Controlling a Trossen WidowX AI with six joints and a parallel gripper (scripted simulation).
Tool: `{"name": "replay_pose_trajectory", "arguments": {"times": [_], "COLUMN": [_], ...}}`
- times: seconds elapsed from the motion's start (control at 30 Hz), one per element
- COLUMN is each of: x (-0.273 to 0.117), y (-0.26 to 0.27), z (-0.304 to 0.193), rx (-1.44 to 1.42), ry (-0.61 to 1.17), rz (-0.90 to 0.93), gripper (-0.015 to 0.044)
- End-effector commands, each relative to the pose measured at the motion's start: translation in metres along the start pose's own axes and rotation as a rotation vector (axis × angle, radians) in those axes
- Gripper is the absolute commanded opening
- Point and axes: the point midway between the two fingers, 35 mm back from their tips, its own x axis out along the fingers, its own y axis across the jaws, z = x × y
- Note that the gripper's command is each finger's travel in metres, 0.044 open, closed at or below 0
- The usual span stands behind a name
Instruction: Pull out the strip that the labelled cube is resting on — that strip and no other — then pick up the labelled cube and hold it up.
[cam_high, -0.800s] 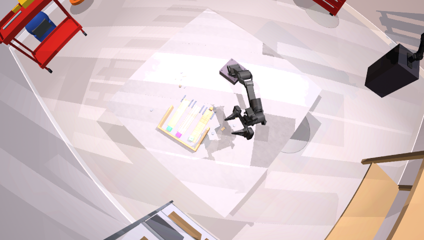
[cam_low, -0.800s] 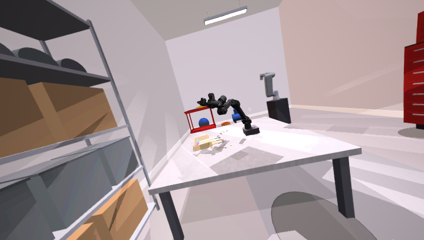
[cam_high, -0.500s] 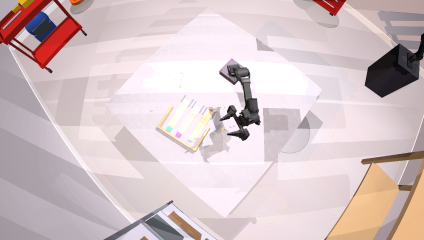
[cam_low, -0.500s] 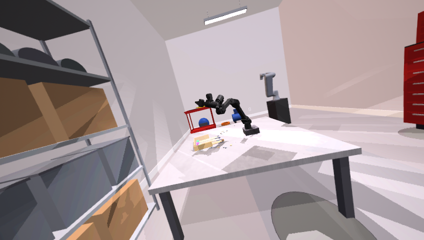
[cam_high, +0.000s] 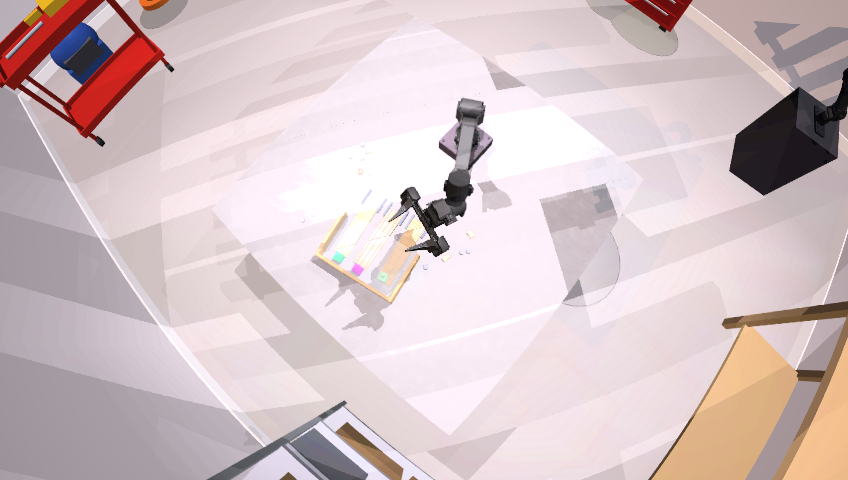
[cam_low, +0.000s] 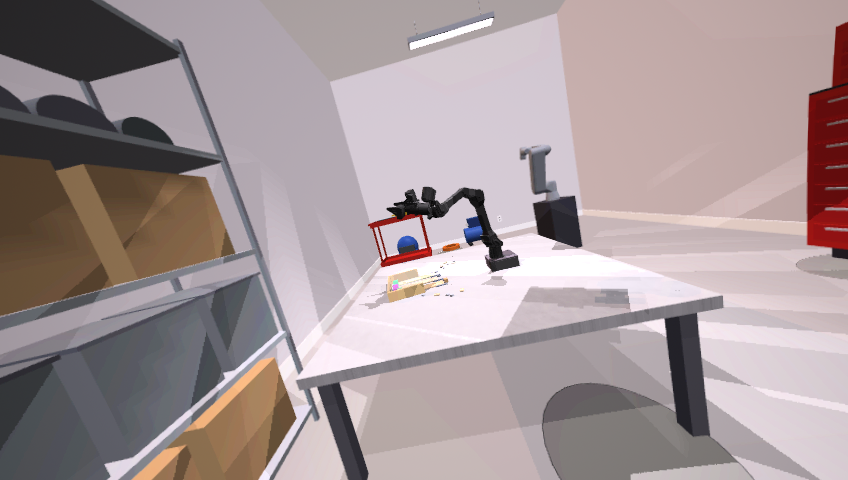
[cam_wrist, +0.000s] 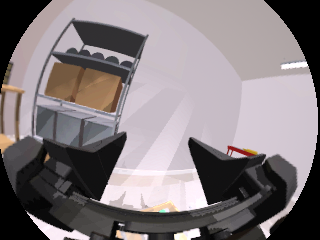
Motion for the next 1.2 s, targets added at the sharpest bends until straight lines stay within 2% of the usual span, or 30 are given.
{"name": "replay_pose_trajectory", "arguments": {"times": [0.0, 0.17, 0.33, 0.67, 1.17], "x": [-0.005, -0.027, -0.065, -0.170, -0.174], "y": [-0.035, -0.071, -0.104, -0.151, -0.151], "z": [-0.039, -0.090, -0.143, -0.234, -0.236], "rx": [-0.061, -0.086, -0.061, 0.113, 0.120], "ry": [0.108, 0.273, 0.468, 0.874, 0.886], "rz": [0.103, 0.200, 0.271, 0.328, 0.328], "gripper": [0.0400, 0.0400, 0.0400, 0.0400, 0.0400]}}
